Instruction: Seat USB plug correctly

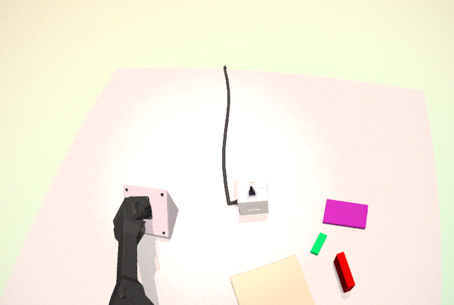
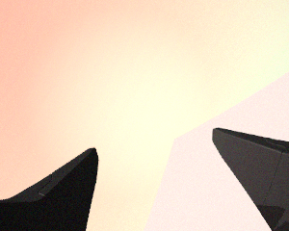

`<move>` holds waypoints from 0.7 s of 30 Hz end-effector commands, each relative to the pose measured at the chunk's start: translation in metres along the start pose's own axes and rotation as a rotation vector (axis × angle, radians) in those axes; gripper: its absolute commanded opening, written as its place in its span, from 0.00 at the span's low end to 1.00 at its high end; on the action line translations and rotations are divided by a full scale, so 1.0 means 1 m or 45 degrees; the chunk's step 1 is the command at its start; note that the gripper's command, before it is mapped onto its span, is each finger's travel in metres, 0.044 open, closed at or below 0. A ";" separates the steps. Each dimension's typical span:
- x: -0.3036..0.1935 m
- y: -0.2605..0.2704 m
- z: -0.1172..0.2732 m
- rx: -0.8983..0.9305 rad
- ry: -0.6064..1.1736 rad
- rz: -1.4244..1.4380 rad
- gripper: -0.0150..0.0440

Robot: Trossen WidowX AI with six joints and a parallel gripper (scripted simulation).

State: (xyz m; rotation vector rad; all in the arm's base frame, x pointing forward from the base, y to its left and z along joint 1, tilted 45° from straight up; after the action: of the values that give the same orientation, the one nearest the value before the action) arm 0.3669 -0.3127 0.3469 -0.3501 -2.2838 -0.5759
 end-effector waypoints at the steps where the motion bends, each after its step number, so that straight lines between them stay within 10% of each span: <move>1: -0.002 0.001 0.000 -0.001 0.010 -0.006 0.98; 21: -0.172 0.161 0.113 -0.577 1.211 -0.767 1.00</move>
State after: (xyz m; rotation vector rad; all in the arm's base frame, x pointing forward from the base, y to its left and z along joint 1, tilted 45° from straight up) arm 0.4762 -0.1616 0.2317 0.3588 -1.4753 -1.1392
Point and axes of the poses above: the point midway between the two fingers, 35 mm back from their tips, its own z axis back along the fingers, its own y axis across the jaws, x = y × z, the point moved 10 cm from there along z, back along the fingers, and after that the axes turned 5 degrees about -z, right-handed, at the moved point
